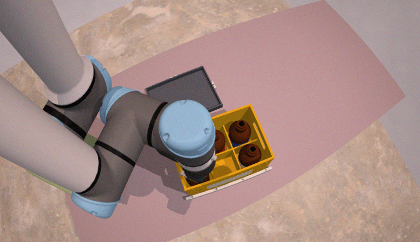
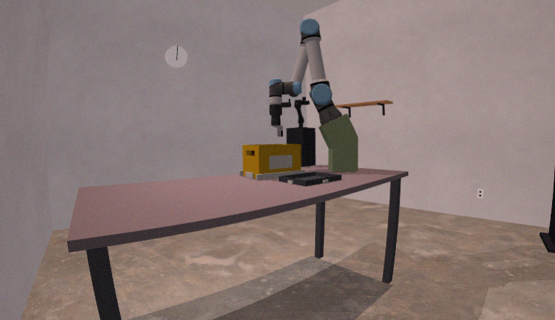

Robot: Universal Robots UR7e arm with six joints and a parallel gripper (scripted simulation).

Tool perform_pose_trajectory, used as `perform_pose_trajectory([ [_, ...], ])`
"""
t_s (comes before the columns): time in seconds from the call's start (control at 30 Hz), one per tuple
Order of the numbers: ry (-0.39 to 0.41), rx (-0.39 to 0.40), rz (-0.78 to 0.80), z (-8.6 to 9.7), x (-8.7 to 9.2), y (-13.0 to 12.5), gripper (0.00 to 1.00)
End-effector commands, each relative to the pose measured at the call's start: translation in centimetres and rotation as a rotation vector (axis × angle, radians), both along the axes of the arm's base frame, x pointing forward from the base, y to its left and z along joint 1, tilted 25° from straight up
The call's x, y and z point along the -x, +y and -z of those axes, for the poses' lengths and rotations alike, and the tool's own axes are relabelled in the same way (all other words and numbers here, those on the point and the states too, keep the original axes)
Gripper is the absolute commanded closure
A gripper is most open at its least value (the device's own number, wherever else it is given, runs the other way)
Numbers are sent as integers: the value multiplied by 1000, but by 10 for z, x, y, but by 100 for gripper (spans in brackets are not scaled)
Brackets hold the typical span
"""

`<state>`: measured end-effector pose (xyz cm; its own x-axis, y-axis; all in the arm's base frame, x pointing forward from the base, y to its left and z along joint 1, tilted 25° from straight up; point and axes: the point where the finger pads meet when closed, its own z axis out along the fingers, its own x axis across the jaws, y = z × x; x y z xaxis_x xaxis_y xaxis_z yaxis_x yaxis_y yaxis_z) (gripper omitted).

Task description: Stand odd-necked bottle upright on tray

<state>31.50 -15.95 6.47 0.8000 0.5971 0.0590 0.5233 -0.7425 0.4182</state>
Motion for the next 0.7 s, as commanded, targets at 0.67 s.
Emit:
perform_pose_trajectory([
  [0.67,1,-2,0,26,-7,-7,0],
])
